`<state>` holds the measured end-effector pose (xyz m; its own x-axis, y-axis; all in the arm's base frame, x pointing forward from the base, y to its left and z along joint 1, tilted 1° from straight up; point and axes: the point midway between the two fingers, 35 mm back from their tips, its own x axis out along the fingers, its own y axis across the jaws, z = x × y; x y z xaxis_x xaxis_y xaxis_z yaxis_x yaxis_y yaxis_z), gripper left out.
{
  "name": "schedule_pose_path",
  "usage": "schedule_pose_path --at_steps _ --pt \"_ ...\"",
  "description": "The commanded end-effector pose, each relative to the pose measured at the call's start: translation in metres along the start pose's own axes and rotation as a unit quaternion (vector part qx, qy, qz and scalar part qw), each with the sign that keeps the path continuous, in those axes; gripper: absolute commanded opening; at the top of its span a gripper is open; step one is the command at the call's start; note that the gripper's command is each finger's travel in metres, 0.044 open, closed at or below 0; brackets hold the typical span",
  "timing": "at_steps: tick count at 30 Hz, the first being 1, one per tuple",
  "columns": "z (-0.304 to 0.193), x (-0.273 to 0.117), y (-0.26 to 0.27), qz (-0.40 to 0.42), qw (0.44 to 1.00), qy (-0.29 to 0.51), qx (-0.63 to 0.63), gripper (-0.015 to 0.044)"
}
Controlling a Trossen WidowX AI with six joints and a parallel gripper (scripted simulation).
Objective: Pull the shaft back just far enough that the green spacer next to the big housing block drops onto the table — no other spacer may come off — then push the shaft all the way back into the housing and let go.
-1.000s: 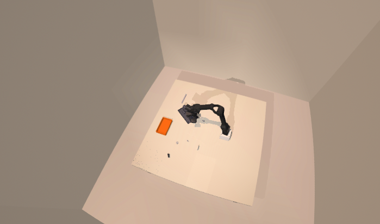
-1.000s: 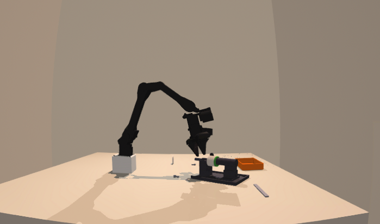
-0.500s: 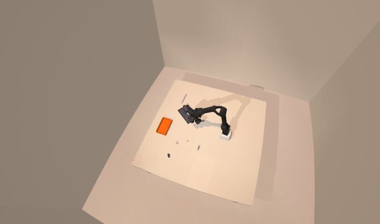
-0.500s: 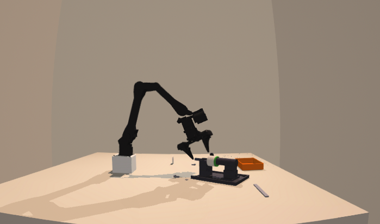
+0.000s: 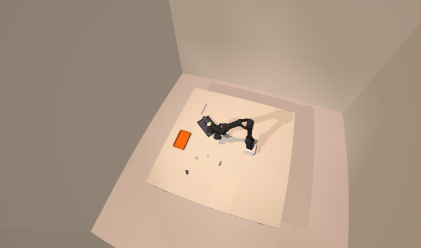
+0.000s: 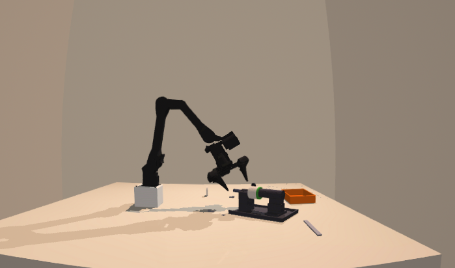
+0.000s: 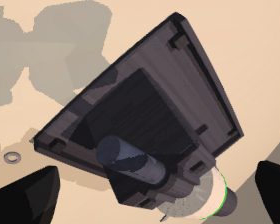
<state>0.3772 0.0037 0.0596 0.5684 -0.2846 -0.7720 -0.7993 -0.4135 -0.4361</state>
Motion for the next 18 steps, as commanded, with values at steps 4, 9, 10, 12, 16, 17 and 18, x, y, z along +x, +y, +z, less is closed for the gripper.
schedule_pose_path --at_steps 4,9,10,12,16,17,18 --pt "0.0097 -0.0111 0.0228 -0.024 0.937 0.065 -0.342 0.0440" --pt "0.0097 -0.0111 0.0228 -0.024 0.937 0.065 -0.342 0.0440" --pt "0.0097 -0.0111 0.0228 -0.024 0.937 0.065 -0.342 0.0440" --pt "0.0097 -0.0111 0.0228 -0.024 0.937 0.065 -0.342 0.0440" --pt "0.0097 -0.0111 0.0228 -0.024 0.937 0.065 -0.342 0.0440" --pt "0.0097 -0.0111 0.0228 -0.024 0.937 0.065 -0.342 0.0440" --pt "0.0097 -0.0111 0.0228 -0.024 0.937 0.065 -0.342 0.0440"
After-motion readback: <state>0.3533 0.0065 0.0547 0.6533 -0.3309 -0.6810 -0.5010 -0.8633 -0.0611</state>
